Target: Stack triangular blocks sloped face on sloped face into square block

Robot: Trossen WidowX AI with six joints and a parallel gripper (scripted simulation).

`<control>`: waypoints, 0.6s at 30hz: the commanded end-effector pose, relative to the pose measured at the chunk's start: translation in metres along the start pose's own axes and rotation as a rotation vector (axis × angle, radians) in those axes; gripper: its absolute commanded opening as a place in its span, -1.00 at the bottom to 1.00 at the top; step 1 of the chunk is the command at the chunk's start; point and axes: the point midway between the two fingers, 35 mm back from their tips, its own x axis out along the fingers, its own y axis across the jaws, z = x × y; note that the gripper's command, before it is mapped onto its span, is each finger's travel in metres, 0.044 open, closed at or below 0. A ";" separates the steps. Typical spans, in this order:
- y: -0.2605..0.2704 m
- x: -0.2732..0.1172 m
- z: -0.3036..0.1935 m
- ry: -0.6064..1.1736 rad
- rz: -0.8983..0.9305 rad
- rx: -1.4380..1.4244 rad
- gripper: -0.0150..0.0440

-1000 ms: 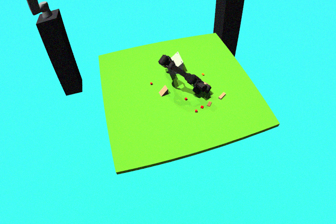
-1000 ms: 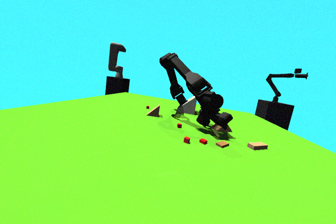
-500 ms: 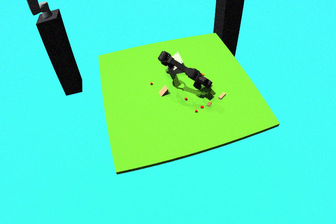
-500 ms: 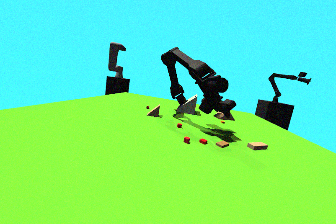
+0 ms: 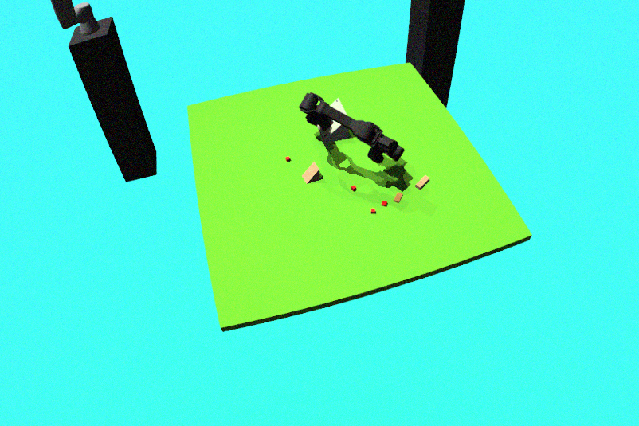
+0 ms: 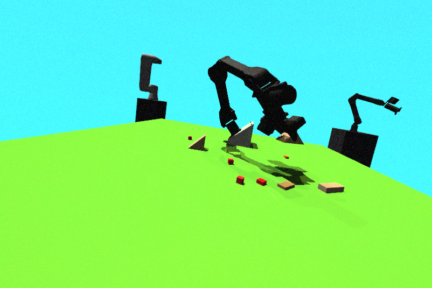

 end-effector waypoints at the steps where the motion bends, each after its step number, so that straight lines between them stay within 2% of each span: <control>1: 0.000 0.001 0.000 -0.006 -0.002 -0.021 -0.49; 18: -0.002 0.007 -0.003 -0.135 -0.080 -0.563 -0.49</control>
